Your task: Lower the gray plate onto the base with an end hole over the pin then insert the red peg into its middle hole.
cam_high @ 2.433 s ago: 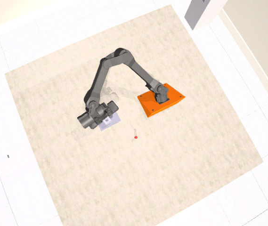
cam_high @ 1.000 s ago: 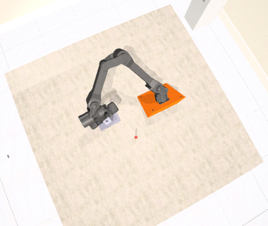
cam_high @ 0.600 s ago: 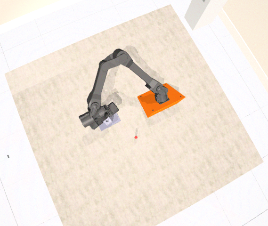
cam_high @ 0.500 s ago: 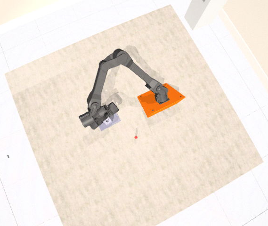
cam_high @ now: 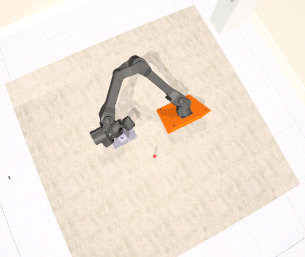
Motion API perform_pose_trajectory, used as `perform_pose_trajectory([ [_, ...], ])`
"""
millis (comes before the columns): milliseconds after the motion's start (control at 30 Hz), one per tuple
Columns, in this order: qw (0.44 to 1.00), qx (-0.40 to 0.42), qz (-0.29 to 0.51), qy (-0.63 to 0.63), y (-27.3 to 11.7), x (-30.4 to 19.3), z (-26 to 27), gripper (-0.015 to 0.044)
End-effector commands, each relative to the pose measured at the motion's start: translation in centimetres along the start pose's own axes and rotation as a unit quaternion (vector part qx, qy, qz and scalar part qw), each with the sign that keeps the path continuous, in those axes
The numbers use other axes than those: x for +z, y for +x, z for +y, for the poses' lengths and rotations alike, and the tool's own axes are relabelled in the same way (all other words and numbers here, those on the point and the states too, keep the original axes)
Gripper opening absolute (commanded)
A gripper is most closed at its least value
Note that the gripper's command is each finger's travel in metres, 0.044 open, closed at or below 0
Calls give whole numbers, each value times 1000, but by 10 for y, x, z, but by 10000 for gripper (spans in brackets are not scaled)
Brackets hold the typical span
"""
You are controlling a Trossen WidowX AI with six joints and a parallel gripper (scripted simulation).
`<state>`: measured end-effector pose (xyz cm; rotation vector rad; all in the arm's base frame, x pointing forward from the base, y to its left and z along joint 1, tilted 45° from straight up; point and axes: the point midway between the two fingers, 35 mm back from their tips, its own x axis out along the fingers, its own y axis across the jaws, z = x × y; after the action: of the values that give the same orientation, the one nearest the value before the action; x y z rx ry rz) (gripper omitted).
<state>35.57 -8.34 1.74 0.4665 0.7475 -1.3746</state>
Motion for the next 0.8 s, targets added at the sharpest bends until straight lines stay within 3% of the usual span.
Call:
perform_pose_trajectory([
  [0, 1000, 0, 0, 1, 0, 0, 0, 440],
  [100, 1000, 0, 1, 0, -10, 0, 2, 440],
  [333, 1000, -3, 2, -3, -114, -1, 2, 440],
  [600, 1000, -3, 2, -5, -117, -6, 5, 440],
  [767, 998, 3, 16, -55, -124, -88, -2, 440],
])
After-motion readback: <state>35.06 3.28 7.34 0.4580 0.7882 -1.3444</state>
